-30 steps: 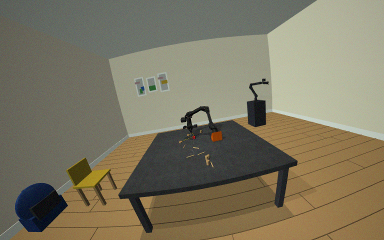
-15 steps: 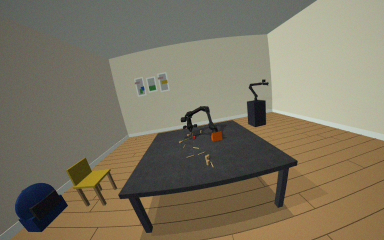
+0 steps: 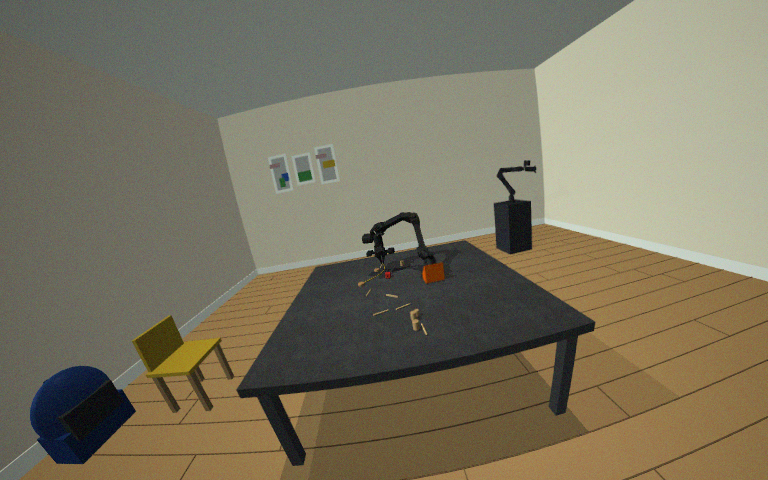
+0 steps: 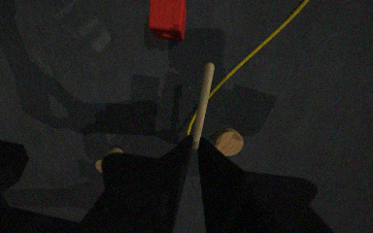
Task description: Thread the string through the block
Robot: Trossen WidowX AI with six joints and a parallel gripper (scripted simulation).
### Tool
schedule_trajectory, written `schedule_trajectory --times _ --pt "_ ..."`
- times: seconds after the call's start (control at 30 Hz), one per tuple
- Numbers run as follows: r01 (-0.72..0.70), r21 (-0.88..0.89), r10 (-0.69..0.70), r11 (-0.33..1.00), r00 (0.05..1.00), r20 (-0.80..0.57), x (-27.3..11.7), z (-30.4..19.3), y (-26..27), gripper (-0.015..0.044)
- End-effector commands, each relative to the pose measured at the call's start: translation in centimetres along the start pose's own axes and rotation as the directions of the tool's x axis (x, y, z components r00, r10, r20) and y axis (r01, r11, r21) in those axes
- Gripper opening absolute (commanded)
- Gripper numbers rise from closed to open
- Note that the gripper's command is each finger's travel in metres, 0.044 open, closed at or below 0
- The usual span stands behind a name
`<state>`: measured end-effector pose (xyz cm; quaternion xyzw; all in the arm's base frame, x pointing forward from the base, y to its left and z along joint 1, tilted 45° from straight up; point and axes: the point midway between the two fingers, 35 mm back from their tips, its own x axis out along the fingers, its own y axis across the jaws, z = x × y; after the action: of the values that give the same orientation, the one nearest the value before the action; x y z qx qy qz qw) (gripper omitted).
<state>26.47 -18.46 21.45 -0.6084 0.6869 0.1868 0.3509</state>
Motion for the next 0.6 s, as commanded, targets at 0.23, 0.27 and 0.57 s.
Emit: schedule_trajectory --times 0.23,0.27,0.57 --pt "0.007 0.002 -0.007 1.0 1.0 0.001 -0.2 -1.6 -0.2 0.0" --pt "0.007 0.002 -0.007 1.0 1.0 0.001 -0.2 -1.8 -0.2 0.0" --pt "0.008 0.002 -0.008 1.0 1.0 -0.002 -0.3 -2.9 -0.1 0.0"
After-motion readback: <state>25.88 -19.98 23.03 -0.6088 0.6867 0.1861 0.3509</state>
